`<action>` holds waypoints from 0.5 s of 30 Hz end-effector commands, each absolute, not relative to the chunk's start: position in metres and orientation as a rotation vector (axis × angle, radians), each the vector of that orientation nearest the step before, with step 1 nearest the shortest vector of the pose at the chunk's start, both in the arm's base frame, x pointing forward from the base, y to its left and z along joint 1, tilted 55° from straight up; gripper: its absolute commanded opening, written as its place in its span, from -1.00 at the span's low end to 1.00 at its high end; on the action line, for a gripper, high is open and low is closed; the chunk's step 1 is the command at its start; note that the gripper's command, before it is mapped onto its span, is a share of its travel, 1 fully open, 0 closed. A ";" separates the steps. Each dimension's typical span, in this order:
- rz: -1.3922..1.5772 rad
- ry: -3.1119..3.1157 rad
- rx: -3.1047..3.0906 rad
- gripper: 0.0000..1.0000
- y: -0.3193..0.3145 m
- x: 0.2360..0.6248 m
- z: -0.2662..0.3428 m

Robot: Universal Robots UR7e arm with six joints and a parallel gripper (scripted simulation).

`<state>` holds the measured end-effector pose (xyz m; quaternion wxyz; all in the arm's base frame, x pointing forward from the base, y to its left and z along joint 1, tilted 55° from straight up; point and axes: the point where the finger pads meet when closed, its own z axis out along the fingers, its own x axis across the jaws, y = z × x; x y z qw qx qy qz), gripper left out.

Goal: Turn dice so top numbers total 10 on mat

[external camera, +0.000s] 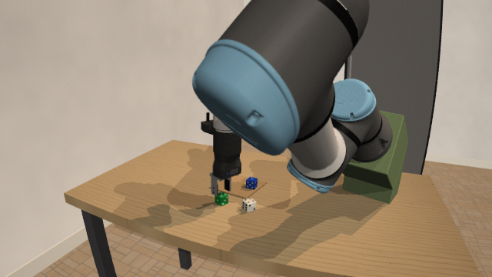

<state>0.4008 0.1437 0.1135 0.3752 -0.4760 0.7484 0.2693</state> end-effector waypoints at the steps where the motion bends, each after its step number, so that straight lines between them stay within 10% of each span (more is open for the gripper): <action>1: 0.689 1.915 -1.218 0.74 0.146 0.402 0.111; 15: 0.689 1.915 -1.218 0.74 0.166 0.410 0.097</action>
